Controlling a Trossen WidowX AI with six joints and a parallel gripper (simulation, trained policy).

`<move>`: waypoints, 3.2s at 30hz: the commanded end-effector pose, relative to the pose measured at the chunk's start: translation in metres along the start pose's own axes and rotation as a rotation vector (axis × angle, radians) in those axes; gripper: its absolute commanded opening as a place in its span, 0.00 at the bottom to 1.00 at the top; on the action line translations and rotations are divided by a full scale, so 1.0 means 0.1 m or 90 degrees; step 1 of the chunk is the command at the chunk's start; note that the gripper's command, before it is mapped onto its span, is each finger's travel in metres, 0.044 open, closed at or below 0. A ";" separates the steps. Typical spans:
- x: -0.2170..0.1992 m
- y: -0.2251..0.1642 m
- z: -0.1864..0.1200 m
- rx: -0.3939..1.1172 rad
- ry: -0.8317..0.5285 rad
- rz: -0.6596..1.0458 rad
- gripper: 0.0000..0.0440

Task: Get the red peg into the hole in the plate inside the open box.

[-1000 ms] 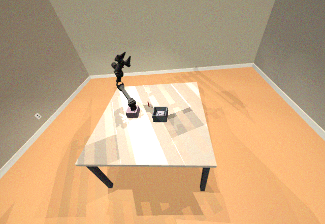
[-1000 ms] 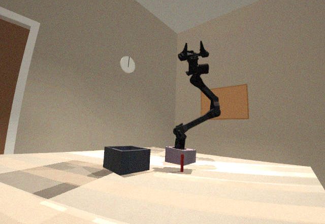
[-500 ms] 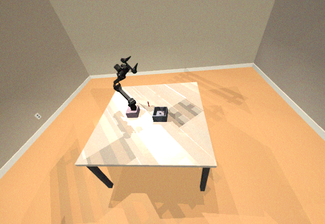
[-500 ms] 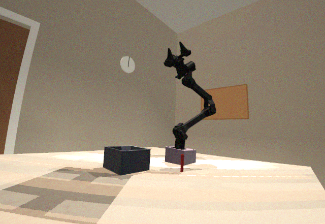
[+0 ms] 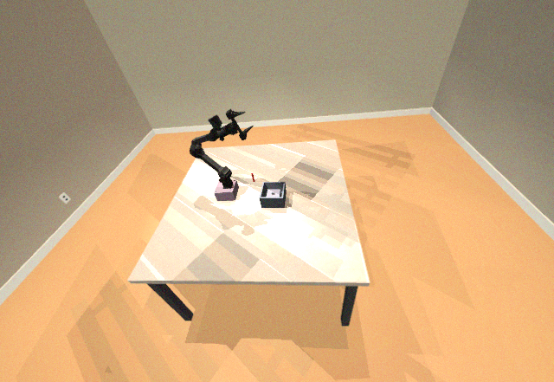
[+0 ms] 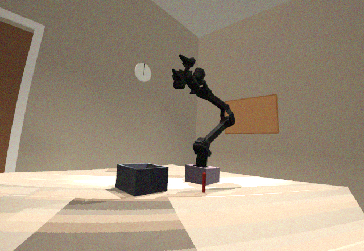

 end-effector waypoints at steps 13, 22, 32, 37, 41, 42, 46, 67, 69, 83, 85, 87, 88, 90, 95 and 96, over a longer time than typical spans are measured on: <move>-1.40 -0.61 0.13 0.079 -0.338 0.099 1.00; -2.01 -1.05 -0.12 0.142 -0.529 0.083 1.00; -2.51 -1.46 -0.57 0.216 -0.732 0.021 1.00; -2.71 -1.61 -0.84 0.251 -0.829 -0.023 1.00; -2.84 -1.71 -1.06 0.277 -0.905 -0.065 1.00; -2.88 -1.74 -1.12 0.283 -0.923 -0.077 1.00; -3.00 -1.81 -1.31 0.307 -0.988 -0.122 1.00; -3.74 -2.13 -1.79 0.383 -1.099 -0.250 1.00; -3.83 -2.16 -1.81 0.388 -1.092 -0.252 1.00; -4.23 -2.34 -2.01 0.414 -1.056 -0.242 0.84; -4.24 -2.35 -2.04 0.417 -1.064 -0.237 0.73; -4.24 -2.36 -2.05 0.424 -1.071 -0.231 0.61; -4.24 -2.37 -2.05 0.428 -1.073 -0.228 0.55; -4.23 -2.38 -2.04 0.438 -1.077 -0.223 0.43; -4.21 -2.41 -2.02 0.464 -1.084 -0.210 0.13; -4.21 -2.41 -2.02 0.469 -1.087 -0.207 0.07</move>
Point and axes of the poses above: the point midway between the two fingers, 35 mm back from their tips, its own z axis out along the fingers, its own x axis across the jaws, y = z × x, the point moved 1 cm from there along -z, back along the fingers, and after that the axes turned 7 degrees about -z, right-handed, at the moved point
